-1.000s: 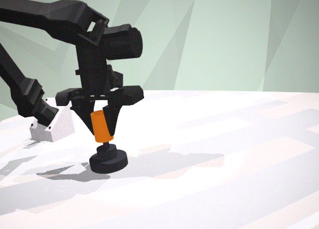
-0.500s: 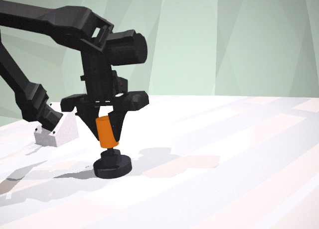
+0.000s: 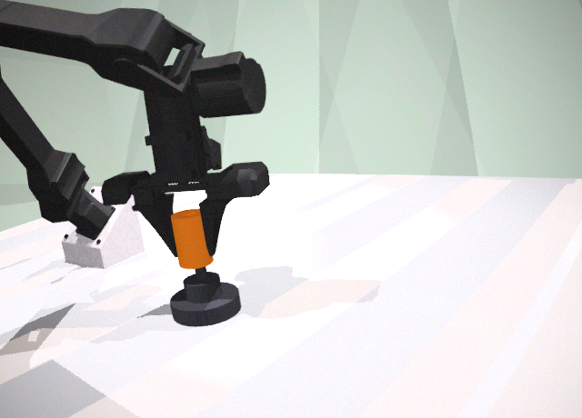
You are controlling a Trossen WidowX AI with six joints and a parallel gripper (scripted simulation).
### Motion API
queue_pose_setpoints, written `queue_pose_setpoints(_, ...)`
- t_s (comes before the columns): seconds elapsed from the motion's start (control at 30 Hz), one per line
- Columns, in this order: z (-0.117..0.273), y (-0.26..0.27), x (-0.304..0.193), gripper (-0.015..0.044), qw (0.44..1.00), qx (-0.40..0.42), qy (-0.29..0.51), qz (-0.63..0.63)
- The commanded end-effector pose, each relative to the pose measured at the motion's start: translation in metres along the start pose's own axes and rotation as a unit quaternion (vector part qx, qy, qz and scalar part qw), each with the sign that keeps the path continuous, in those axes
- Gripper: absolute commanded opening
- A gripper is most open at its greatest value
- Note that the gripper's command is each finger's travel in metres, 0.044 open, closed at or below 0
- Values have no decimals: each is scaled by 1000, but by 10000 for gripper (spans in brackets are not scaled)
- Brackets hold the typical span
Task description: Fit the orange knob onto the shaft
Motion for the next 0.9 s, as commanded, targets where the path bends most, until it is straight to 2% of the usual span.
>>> queue_pose_setpoints(0.0, 0, -2, 0, 0, 1000, -2, 1, 20)
queue_pose_setpoints(0.87, 1, -2, 2, 0, 1000, -2, 1, 20)
Point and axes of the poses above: the point midway between the two fingers, 35 mm back from their tips, its own z axis back along the fingers, its own y axis across the jaws, x = y × z, the point moved 6 cm from there along z, back along the fingers, and after that the axes turned 13 degrees about -z, right-handed, at the moved point
